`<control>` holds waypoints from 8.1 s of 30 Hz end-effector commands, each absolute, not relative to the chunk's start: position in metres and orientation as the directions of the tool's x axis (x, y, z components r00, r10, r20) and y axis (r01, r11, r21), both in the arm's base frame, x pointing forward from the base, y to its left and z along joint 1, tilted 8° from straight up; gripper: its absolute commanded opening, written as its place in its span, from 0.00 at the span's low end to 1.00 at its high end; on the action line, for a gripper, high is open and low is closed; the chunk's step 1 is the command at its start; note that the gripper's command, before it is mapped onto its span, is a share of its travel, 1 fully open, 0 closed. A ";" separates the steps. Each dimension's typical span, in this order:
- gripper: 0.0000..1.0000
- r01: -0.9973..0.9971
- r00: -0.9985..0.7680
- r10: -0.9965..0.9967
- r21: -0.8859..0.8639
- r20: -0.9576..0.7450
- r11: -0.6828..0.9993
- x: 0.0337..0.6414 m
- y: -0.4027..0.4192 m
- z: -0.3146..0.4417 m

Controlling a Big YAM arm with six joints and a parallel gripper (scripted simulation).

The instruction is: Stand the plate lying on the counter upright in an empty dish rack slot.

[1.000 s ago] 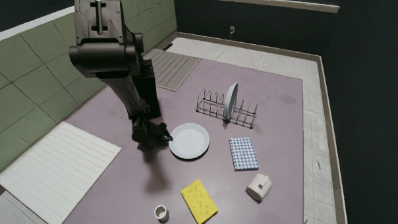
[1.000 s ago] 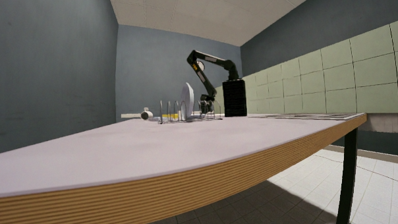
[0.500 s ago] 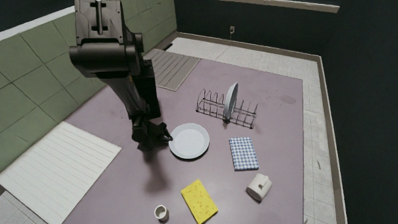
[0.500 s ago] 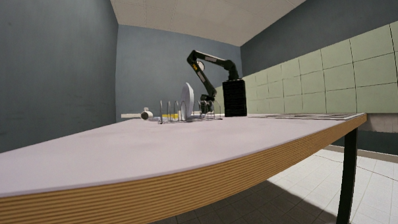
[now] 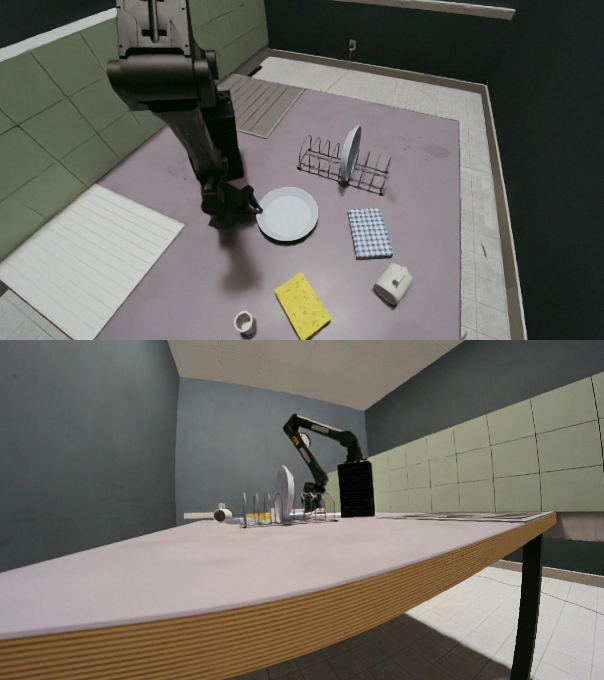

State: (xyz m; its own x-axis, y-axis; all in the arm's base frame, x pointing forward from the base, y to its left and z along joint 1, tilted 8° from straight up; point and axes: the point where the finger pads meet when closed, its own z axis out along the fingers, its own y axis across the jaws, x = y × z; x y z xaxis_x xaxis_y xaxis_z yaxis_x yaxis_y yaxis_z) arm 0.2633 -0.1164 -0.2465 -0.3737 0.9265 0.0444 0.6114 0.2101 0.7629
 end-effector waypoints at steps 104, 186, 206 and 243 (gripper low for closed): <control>0.00 0.927 -0.371 0.928 -0.048 0.040 0.373 0.336 -0.099 -0.109; 0.00 0.870 -0.370 0.928 -0.335 0.047 0.363 0.370 -0.085 -0.080; 0.00 0.870 -0.370 0.928 -0.335 0.047 0.363 0.370 -0.085 -0.080; 0.00 0.881 -0.371 0.928 -0.305 0.033 0.363 0.373 -0.092 -0.051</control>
State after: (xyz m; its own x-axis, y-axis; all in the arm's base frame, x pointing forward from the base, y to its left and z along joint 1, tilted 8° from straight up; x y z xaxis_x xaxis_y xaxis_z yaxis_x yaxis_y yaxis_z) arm 0.3639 -0.0854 -0.0691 -0.3693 0.9281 0.0477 0.8736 0.3642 -0.3229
